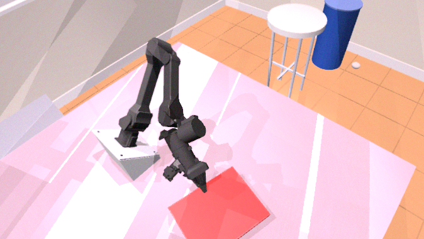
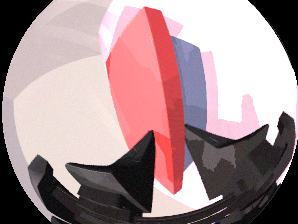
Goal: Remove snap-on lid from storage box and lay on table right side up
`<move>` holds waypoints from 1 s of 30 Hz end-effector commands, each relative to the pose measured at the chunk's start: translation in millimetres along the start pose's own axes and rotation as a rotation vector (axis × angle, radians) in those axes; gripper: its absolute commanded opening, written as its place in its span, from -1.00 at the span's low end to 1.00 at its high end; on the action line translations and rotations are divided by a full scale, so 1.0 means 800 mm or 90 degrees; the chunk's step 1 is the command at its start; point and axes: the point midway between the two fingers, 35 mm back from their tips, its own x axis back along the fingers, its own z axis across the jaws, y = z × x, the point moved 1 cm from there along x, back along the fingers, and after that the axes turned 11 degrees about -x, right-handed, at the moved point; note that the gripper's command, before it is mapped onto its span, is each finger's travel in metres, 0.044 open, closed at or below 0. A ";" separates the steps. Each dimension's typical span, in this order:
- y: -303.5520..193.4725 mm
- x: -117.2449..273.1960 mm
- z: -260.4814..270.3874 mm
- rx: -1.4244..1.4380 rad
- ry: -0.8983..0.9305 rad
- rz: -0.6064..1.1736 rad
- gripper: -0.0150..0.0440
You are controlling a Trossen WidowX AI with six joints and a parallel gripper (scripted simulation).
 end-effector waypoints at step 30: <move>-0.005 0.017 0.027 0.000 0.002 0.000 -0.49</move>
